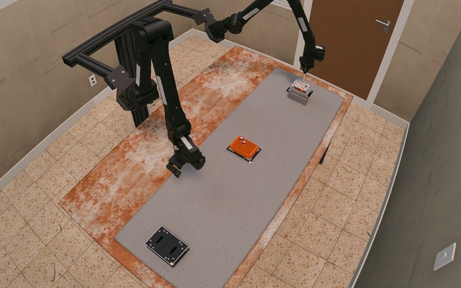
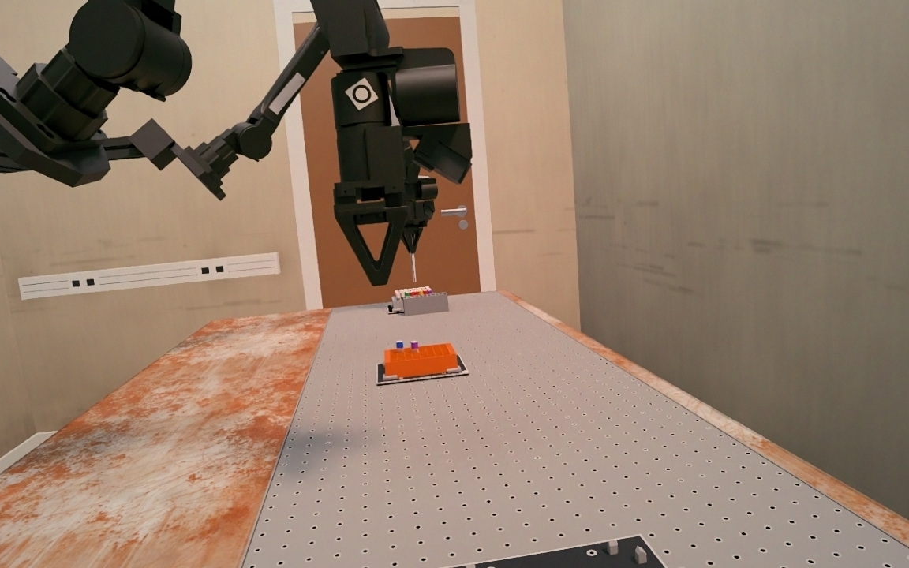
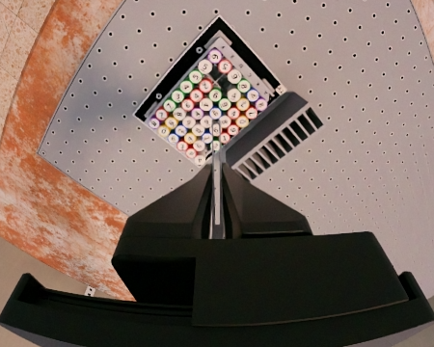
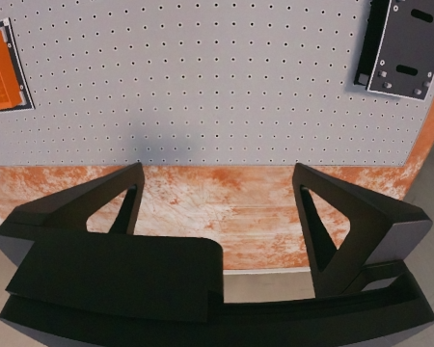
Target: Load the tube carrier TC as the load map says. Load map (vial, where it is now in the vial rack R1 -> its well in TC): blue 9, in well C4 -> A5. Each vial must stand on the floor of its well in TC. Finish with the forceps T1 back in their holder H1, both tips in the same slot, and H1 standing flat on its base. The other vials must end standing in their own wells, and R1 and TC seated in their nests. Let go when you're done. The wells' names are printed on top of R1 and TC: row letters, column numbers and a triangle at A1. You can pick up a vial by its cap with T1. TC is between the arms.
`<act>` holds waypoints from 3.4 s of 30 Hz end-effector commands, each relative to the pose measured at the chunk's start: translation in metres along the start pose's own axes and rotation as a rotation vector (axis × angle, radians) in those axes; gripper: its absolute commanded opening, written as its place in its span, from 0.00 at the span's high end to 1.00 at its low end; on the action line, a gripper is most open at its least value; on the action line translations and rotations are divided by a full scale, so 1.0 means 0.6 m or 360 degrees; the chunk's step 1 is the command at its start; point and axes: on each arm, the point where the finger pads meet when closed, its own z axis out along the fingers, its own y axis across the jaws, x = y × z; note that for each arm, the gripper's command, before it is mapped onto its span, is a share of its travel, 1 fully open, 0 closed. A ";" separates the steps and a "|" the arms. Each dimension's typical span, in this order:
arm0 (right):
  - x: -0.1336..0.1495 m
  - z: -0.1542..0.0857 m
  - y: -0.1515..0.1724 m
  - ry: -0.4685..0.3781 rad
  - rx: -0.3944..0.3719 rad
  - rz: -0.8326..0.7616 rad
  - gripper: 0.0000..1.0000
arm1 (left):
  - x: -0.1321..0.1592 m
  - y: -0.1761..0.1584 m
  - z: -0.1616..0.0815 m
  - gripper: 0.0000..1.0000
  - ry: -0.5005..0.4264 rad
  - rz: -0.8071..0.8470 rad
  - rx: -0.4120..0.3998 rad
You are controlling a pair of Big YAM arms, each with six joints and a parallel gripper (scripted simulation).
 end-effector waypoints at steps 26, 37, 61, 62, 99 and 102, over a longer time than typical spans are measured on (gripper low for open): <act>-0.010 -0.003 -0.005 -0.0018 0.0013 -0.0012 0.00 | -0.022 -0.008 0.004 0.93 -0.0023 -0.0013 0.0005; -0.010 -0.003 -0.005 -0.0018 0.0013 -0.0012 0.00 | -0.020 -0.007 0.004 0.93 -0.0015 -0.0015 0.0002; -0.010 -0.003 -0.005 -0.0018 0.0013 -0.0012 0.00 | -0.017 -0.006 0.004 0.93 -0.0003 -0.0019 -0.0002; -0.010 -0.003 -0.005 -0.0018 0.0013 -0.0012 0.00 | -0.017 -0.006 0.004 0.93 -0.0003 -0.0019 -0.0002; -0.010 -0.003 -0.005 -0.0018 0.0013 -0.0012 0.00 | -0.016 -0.006 0.003 0.93 0.0000 -0.0020 -0.0003; -0.010 -0.003 -0.005 -0.0018 0.0013 -0.0012 0.00 | -0.016 -0.006 0.003 0.93 0.0000 -0.0020 -0.0003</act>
